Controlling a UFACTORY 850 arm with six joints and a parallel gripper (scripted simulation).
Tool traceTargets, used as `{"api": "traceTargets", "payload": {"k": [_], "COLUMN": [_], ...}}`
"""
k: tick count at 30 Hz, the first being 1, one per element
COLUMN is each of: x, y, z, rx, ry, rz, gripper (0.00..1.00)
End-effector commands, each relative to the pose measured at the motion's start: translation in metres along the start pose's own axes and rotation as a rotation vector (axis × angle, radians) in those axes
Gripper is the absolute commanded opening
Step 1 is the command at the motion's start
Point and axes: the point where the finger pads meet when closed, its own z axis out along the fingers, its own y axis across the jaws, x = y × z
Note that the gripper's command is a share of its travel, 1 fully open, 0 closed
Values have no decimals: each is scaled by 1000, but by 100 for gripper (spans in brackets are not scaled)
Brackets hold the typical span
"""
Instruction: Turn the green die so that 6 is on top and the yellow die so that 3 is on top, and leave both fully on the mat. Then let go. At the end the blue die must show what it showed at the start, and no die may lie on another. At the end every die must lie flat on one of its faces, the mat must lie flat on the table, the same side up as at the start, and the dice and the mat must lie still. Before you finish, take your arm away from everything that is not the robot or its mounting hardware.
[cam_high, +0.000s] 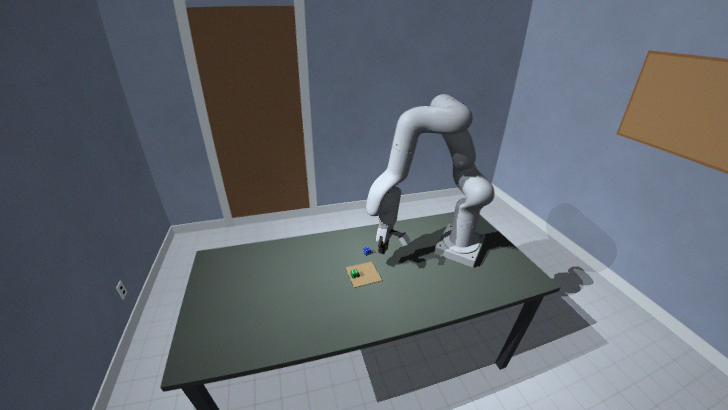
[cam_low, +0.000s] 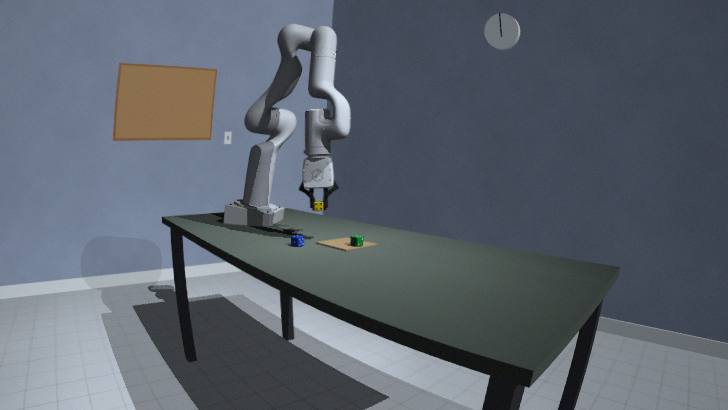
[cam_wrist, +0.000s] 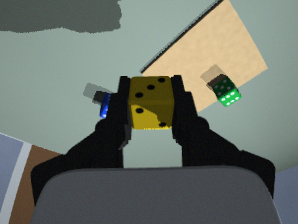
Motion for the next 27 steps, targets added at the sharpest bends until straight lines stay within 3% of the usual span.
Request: {"api": "traceTargets", "payload": {"k": [1,12,19,27], "x": [-1,-1,1,18], "y": [1,3,30,112], "z": [-2,-2,1,12], "rx": [61,61,60,64], "ry": [45,45,46,45], "rz": [3,9,77,295], "gripper": [27,27,27,27]}}
